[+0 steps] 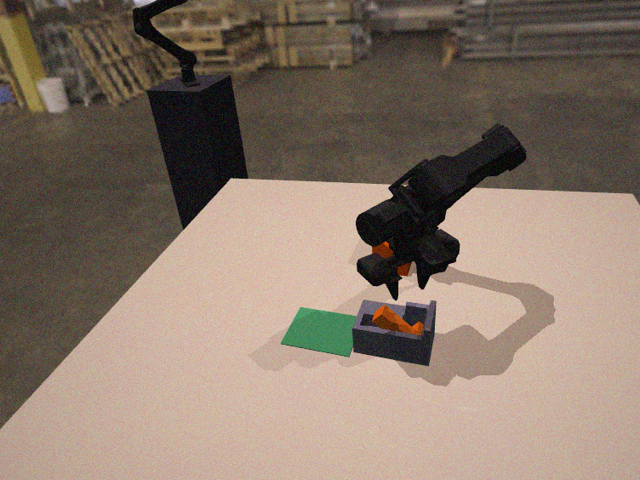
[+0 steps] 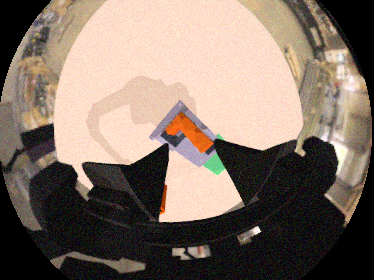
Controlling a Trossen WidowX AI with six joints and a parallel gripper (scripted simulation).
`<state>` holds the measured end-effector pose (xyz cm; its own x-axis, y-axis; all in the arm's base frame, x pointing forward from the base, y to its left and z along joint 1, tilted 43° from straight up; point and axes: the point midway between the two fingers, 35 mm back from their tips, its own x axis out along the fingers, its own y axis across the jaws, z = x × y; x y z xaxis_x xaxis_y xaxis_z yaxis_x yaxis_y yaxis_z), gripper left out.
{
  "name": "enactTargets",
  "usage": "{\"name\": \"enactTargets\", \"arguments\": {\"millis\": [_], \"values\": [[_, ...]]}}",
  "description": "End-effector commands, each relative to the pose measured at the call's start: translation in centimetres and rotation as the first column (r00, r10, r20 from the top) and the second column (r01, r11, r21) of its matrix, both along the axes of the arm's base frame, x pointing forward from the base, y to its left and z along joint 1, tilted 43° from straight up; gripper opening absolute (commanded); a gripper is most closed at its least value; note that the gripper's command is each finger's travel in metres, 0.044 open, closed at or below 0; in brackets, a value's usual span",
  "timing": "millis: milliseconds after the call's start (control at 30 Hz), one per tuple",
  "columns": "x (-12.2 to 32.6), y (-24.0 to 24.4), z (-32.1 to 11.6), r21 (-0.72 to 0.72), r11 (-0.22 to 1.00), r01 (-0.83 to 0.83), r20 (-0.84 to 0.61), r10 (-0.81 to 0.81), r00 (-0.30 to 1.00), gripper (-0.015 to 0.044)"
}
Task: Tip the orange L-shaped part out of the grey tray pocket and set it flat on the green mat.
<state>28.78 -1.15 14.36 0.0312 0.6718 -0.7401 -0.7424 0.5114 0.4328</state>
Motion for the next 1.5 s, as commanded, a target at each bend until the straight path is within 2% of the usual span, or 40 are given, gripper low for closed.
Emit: {"name": "enactTargets", "arguments": {"millis": [0, 133, 200, 1467], "values": [[0.3, -1.6, -1.4, -0.053, 0.956, -0.287, 0.250, 0.291, 0.924, 0.0280], [0.4, -2.7, -2.4, -0.140, 0.862, -0.488, 0.427, 0.497, 0.756, 0.0280], [0.4, -2.9, -2.6, -0.159, 0.841, -0.517, 0.453, 0.528, 0.719, 0.0280], [0.6, 1.4, -7.4, -0.159, 0.841, -0.517, 0.455, 0.527, 0.718, 0.0280]]}}
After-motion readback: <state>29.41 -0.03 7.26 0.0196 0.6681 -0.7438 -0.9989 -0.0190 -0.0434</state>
